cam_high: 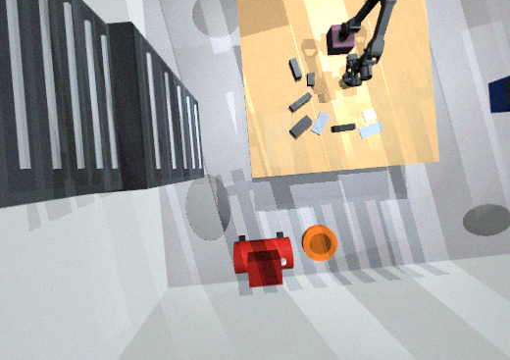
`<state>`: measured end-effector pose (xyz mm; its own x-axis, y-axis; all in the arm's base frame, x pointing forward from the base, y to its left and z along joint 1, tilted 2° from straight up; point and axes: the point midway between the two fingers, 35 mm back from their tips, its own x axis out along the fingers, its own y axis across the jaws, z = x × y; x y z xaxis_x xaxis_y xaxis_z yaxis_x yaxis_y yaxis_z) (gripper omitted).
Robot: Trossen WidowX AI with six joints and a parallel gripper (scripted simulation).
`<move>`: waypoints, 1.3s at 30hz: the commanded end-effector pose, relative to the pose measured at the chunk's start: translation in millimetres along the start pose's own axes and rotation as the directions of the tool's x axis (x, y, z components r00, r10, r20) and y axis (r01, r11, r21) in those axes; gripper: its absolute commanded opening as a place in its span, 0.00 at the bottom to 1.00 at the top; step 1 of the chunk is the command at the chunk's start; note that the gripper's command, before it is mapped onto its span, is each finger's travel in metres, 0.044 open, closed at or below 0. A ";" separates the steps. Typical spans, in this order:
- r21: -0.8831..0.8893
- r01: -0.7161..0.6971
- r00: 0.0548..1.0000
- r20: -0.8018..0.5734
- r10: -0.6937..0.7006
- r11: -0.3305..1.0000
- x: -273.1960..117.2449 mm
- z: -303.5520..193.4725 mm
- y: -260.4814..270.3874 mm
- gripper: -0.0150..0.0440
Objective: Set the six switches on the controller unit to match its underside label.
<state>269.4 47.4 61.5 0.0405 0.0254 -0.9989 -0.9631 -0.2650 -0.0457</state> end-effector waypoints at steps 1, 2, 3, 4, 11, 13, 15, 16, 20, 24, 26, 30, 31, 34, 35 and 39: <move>-0.010 -0.012 1.000 0.011 0.013 1.000 5.3 1.0 2.3 0.83; -0.010 -0.012 1.000 0.011 0.013 1.000 5.7 0.3 2.3 0.83; -0.010 -0.012 1.000 0.011 0.013 1.000 6.2 -0.3 2.3 0.83; -0.010 -0.012 1.000 0.011 0.013 1.000 6.6 -0.9 2.3 0.83; -0.010 -0.013 1.000 0.011 0.013 1.000 9.8 -5.4 2.3 0.83; -0.010 -0.013 1.000 0.011 0.013 1.000 10.7 -6.6 2.3 0.83; -0.010 -0.013 1.000 0.011 0.013 1.000 11.6 -7.8 2.3 0.83; -0.010 -0.013 1.000 0.011 0.013 1.000 12.1 -8.4 2.3 0.83; -0.010 -0.013 1.000 0.010 0.013 1.000 14.0 -10.9 2.4 0.83; -0.010 -0.013 1.000 0.010 0.013 1.000 16.1 -13.2 2.4 0.83; -0.010 -0.013 1.000 0.010 0.013 1.000 17.1 -14.4 2.4 0.83; -0.010 -0.013 1.000 0.010 0.013 1.000 19.2 -16.7 2.4 0.83; -0.010 -0.013 1.000 0.010 0.013 1.000 19.7 -17.2 2.4 0.83; -0.010 -0.013 1.000 0.010 0.013 1.000 21.3 -18.9 2.4 0.83; -0.010 -0.013 1.000 0.010 0.013 1.000 21.9 -19.5 2.4 0.83; -0.010 -0.013 1.000 0.010 0.013 1.000 24.1 -21.6 2.4 0.83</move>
<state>276.5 24.2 41.6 0.0408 0.0191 -0.9990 -0.9637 -0.2634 -0.0444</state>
